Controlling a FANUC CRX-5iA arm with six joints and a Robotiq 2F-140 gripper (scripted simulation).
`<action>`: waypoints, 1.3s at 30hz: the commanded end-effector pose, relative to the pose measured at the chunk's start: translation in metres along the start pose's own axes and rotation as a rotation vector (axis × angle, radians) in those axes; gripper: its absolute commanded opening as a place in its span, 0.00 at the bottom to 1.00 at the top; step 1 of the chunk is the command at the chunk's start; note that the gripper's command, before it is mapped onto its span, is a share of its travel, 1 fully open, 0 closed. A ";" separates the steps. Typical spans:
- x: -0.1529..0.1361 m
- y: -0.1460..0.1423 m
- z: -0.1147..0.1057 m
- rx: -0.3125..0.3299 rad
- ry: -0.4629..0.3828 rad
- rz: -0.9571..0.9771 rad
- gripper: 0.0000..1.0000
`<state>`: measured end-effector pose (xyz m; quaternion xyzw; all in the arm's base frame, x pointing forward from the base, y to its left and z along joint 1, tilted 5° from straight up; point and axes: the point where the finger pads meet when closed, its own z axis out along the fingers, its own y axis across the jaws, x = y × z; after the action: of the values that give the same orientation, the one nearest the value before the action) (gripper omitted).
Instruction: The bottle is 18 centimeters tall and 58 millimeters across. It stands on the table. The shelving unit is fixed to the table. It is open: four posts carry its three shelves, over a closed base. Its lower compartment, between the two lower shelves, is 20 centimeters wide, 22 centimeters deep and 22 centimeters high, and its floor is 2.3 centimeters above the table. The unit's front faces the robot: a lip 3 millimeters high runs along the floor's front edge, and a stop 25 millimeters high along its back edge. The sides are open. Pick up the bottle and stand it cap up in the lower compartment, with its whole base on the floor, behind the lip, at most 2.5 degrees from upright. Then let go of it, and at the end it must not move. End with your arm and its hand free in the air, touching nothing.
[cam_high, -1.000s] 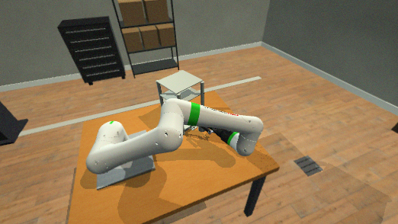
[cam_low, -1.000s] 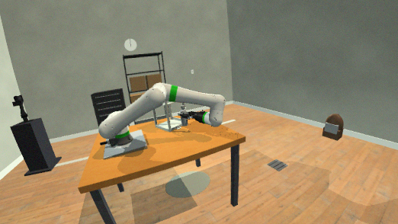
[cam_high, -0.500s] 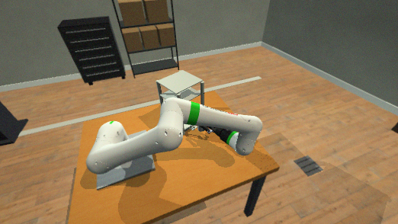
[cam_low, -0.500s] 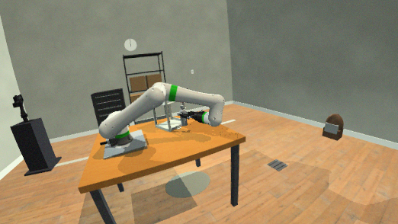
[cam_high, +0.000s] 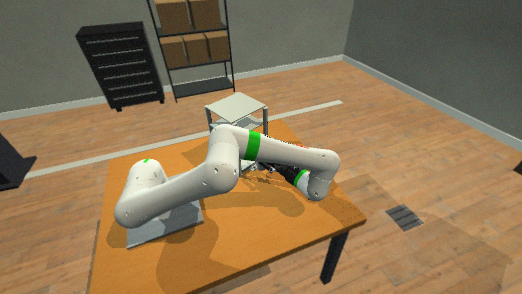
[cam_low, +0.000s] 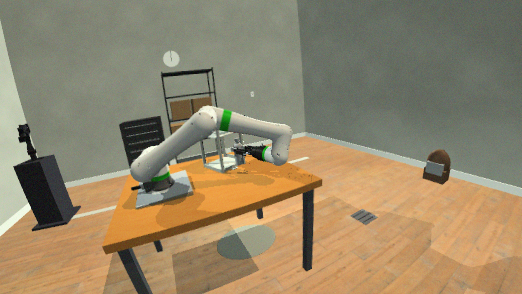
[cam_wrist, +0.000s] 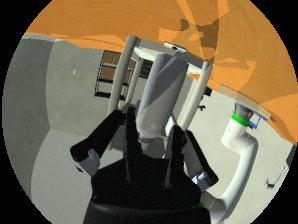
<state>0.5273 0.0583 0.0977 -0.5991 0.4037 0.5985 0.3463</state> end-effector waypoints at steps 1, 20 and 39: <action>0.000 0.000 0.005 0.000 0.000 0.000 0.00; 0.000 0.000 0.050 0.000 0.000 0.000 0.00; 0.000 0.000 0.100 0.000 0.000 0.000 0.00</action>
<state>0.4858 0.1435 0.0936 -0.5991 0.4037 0.5984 0.3463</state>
